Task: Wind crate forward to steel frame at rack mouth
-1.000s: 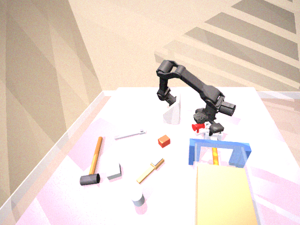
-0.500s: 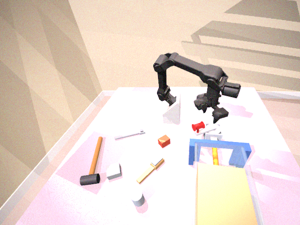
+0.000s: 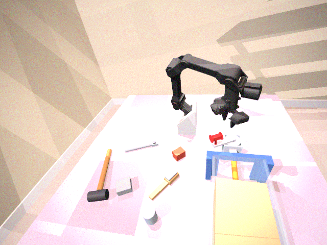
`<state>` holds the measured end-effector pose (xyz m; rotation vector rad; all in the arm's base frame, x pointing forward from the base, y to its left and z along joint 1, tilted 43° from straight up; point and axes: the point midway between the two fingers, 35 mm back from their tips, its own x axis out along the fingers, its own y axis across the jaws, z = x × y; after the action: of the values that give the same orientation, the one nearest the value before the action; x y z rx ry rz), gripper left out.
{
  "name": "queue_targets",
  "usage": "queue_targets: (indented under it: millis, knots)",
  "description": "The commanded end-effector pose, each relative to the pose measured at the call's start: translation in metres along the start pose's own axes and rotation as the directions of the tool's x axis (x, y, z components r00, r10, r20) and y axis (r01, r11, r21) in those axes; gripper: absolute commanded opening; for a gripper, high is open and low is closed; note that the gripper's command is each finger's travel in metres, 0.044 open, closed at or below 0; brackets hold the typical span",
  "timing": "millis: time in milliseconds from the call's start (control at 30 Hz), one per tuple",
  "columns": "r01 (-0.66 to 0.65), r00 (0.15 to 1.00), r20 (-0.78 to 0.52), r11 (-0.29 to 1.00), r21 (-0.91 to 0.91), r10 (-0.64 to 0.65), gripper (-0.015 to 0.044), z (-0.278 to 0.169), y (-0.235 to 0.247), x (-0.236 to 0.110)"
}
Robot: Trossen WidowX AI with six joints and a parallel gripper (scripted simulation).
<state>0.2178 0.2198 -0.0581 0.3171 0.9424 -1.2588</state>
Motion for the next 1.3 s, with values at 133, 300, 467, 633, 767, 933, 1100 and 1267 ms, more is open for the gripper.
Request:
queue_targets:
  millis: [133,300,467,633,767,933,1100,1267]
  knots:
    - [-0.004,1.000,-0.001,1.000,0.000,0.004,0.0072,-0.0003,0.0008,0.0000]
    - [-0.004,1.000,-0.001,1.000,0.000,0.004,0.0000,-0.0003,0.0008,0.0000]
    - [-0.004,1.000,-0.001,1.000,0.000,0.004,0.0000,-0.0003,0.0008,0.0000]
    - [0.008,1.000,-0.001,1.000,0.000,-0.008,0.0000,-0.0001,0.0004,-0.0001]
    - [0.014,1.000,-0.001,1.000,0.000,-0.014,0.0000,0.0000,0.0001,-0.0001]
    - [0.014,1.000,-0.001,1.000,0.000,-0.014,0.0000,0.0000,0.0001,-0.0001]
    - [0.014,1.000,-0.001,1.000,0.001,-0.014,0.0000,0.0004,0.0010,-0.0020]
    - [0.014,1.000,-0.001,1.000,0.001,-0.014,0.0000,0.0004,0.0010,-0.0020]
